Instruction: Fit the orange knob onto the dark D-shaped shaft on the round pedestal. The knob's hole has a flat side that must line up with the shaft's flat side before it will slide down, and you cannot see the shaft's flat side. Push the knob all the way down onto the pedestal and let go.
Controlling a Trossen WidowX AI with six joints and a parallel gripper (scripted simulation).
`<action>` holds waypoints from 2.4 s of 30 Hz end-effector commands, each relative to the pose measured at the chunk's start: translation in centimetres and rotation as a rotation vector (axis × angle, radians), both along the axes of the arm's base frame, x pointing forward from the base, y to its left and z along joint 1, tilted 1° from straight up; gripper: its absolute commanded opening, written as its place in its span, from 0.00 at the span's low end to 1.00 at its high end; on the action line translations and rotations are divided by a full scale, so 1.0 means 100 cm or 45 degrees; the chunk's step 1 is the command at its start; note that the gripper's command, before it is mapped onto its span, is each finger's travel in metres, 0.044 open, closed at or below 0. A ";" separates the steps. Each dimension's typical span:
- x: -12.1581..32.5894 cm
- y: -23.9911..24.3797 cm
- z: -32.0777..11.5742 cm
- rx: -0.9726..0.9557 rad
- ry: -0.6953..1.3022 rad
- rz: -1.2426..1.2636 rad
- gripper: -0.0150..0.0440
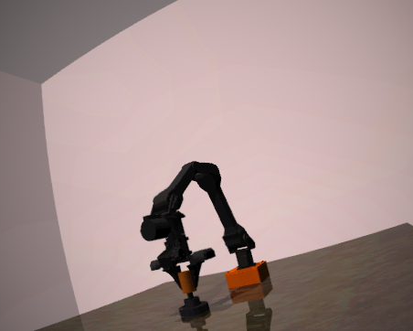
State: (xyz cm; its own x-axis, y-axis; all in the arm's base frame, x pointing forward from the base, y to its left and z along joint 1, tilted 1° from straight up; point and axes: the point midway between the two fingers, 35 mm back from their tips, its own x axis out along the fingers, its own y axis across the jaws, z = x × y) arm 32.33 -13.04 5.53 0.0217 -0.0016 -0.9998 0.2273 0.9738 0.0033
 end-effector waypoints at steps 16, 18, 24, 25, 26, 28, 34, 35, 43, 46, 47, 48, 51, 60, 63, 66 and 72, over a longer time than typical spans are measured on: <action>0.006 -0.004 -0.002 -0.011 -0.005 0.224 0.25; 0.006 -0.004 -0.002 -0.011 -0.005 0.224 0.25; 0.006 -0.003 0.002 -0.011 -0.005 0.224 0.25; 0.005 -0.003 0.002 -0.011 -0.005 0.224 0.25; 0.005 -0.003 0.003 -0.011 -0.005 0.235 0.25; 0.005 -0.003 0.003 -0.012 -0.005 0.292 0.25; 0.001 -0.001 0.001 -0.017 -0.004 0.489 0.25; 0.001 -0.001 0.000 -0.016 -0.004 0.490 0.25; 0.002 -0.001 0.002 -0.017 -0.004 0.490 0.25; 0.003 -0.002 0.001 -0.017 -0.004 0.490 0.25; 0.004 -0.002 0.000 -0.017 -0.004 0.490 0.25; 0.004 -0.002 0.000 -0.017 -0.004 0.490 0.25; 0.005 -0.003 0.001 -0.017 -0.004 0.490 0.25; 0.005 -0.003 -0.003 -0.017 -0.004 0.490 0.25; 0.004 -0.002 -0.002 -0.017 -0.004 0.490 0.25; 0.004 -0.002 -0.003 -0.017 -0.004 0.490 0.25; 0.003 -0.002 0.000 -0.017 -0.004 0.490 0.25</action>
State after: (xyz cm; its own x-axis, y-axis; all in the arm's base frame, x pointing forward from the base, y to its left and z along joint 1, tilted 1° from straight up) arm 32.73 -13.24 5.30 0.0284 -0.0045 -0.9996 -0.1513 0.9885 -0.0088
